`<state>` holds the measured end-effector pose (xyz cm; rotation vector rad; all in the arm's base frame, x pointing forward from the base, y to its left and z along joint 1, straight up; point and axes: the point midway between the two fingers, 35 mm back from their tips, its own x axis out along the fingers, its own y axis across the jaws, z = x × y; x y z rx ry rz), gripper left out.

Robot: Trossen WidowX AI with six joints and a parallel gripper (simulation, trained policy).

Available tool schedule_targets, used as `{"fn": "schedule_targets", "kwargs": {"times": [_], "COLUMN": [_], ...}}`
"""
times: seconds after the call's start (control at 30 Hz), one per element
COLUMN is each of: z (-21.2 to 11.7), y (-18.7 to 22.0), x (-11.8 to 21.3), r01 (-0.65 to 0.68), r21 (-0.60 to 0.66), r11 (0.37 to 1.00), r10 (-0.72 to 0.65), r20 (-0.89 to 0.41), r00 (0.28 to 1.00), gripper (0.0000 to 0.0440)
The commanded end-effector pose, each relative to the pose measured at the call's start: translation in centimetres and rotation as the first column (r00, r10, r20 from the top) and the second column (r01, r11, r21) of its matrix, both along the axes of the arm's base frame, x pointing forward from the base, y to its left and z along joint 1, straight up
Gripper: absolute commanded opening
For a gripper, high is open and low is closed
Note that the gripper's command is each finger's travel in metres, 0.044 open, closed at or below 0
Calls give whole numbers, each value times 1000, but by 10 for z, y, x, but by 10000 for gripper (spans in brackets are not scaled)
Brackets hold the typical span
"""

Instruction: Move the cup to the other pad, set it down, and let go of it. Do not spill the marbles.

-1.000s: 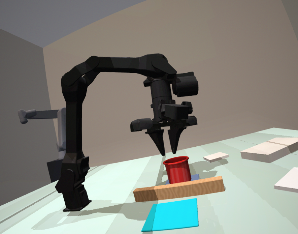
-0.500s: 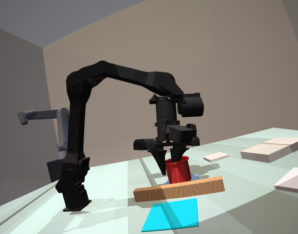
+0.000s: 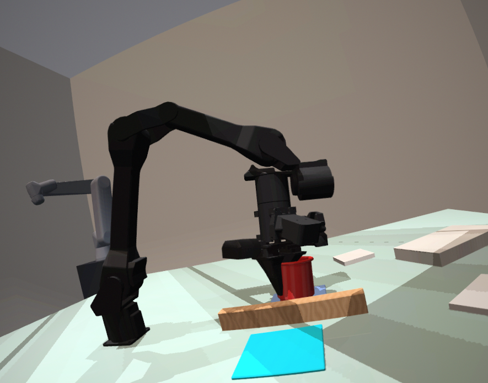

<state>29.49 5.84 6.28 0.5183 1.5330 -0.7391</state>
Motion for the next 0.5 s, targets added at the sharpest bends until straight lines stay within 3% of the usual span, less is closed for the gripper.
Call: {"fn": "schedule_targets", "kwargs": {"times": [0.0,0.47], "z": [-2,30], "y": [-5,-10], "x": [-5,-4], "r01": [3,79], "r21": [-15,4], "r11": [1000,997], "r10": [-3,-79], "r20": [-16,33], "r00": [1000,996], "gripper": [0,2]}}
